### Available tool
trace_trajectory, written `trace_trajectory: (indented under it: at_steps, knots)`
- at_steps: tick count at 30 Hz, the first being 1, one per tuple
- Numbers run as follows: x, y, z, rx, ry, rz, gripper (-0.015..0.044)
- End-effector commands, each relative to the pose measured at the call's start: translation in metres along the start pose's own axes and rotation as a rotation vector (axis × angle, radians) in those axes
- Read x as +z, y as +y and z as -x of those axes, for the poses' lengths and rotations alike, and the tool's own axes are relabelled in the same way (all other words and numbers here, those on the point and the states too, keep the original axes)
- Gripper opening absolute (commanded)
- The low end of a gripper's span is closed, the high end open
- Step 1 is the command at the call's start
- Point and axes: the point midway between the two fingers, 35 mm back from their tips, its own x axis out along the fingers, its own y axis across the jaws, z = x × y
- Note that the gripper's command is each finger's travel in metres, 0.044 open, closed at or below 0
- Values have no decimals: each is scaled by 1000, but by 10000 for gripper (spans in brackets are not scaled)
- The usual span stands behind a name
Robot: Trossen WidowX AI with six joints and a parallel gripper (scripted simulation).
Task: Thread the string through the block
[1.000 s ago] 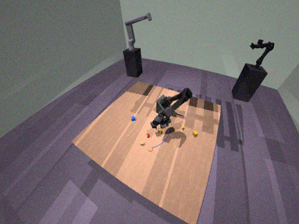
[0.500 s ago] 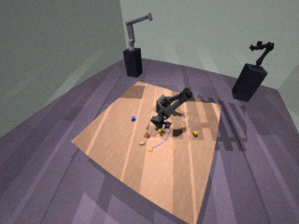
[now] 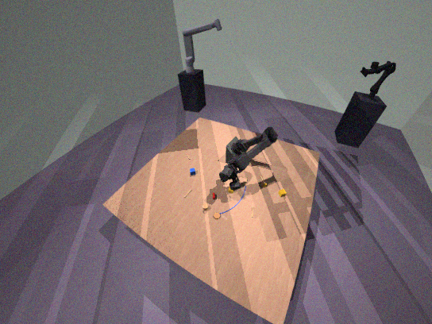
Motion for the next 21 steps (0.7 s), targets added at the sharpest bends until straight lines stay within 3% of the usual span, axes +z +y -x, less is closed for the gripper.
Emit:
trace_trajectory:
  at_steps: [1,15,21]
  knots:
    - [3,7,5,9,2,-589,440]
    - [3,7,5,9,2,-589,440]
    - [3,7,5,9,2,-589,282]
